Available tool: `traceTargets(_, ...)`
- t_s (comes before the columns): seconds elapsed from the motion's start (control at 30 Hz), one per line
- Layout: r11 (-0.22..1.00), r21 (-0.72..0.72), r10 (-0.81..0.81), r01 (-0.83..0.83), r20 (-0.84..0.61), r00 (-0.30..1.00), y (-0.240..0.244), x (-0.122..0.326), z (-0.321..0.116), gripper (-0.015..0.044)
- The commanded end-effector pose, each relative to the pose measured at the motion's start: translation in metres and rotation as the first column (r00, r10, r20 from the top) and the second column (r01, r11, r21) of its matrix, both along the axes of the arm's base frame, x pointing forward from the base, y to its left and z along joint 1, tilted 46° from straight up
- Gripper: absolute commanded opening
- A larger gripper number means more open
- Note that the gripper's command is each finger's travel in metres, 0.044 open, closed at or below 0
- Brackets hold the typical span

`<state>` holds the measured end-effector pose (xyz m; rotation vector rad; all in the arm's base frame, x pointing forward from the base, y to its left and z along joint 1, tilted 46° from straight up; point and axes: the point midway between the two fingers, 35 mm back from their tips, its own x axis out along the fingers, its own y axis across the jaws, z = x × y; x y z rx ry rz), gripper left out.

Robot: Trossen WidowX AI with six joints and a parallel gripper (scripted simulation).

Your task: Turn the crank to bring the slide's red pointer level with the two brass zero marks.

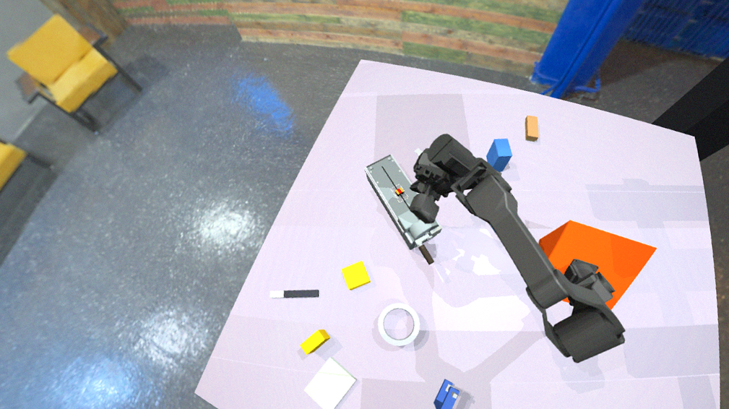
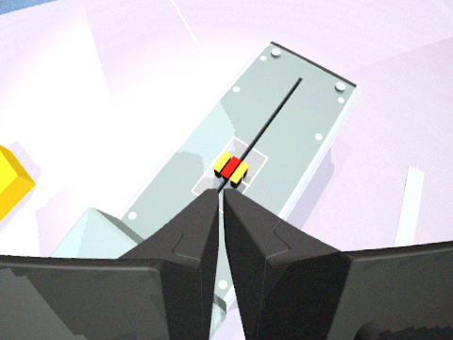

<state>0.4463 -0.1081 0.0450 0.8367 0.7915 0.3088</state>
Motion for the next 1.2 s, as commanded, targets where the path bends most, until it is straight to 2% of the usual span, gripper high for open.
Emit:
traceTargets(0.0,1.0,-0.001,0.0,0.0,0.0,1.0,-0.0001,0.0,0.0,0.0)
traceTargets(0.4,1.0,0.0,0.0,0.0,0.0,1.0,0.0,0.0,0.0,0.0)
traceTargets(0.97,1.0,0.0,0.0,0.0,0.0,1.0,0.0,0.0,0.0,0.044)
traceTargets(1.0,1.0,0.0,0.0,0.0,0.0,1.0,0.0,0.0,0.0,0.044)
traceTargets(1.17,1.0,0.0,0.0,0.0,0.0,1.0,0.0,0.0,0.0,0.0309)
